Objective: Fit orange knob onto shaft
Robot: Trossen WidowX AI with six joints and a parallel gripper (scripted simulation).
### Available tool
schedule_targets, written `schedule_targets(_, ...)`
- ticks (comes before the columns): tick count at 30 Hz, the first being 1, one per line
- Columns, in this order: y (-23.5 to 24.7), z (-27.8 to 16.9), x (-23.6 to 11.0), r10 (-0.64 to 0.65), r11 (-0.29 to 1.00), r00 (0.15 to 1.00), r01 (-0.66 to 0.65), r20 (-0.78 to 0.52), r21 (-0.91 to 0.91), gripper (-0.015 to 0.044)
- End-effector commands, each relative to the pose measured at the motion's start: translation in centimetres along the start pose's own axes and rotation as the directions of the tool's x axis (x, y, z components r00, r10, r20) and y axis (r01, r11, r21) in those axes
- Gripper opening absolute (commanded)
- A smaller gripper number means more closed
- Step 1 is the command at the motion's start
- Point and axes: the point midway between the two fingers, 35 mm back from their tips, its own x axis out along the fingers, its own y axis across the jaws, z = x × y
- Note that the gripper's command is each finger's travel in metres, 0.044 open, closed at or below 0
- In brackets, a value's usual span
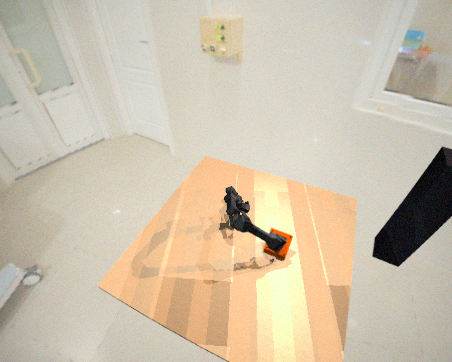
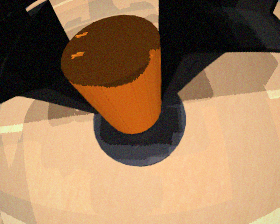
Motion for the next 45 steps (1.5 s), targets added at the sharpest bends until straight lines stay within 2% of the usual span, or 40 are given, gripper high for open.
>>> schedule_targets(1, 0.0, 0.0, -0.1, 0.001, 1.000, 1.000, -0.001, 0.000, 0.000, 0.0000)
schedule_targets(5, 0.0, 0.0, -0.1, 0.001, 1.000, 1.000, -0.001, 0.000, 0.000, 0.0000)
schedule_targets(22, 0.0, 0.0, -0.1, 0.001, 1.000, 1.000, -0.001, 0.000, 0.000, 0.0440)
schedule_targets(30, 0.1, 0.0, -0.3, 0.001, 1.000, 1.000, -0.001, 0.000, 0.000, 0.0440)
schedule_targets(37, 0.1, 0.1, -9.4, 0.004, 1.000, 1.000, -0.004, 0.001, 0.002, 0.0440)
schedule_targets(45, 0.3, -0.1, -9.7, 0.003, 1.000, 1.000, -0.003, 0.001, 0.002, 0.0440)
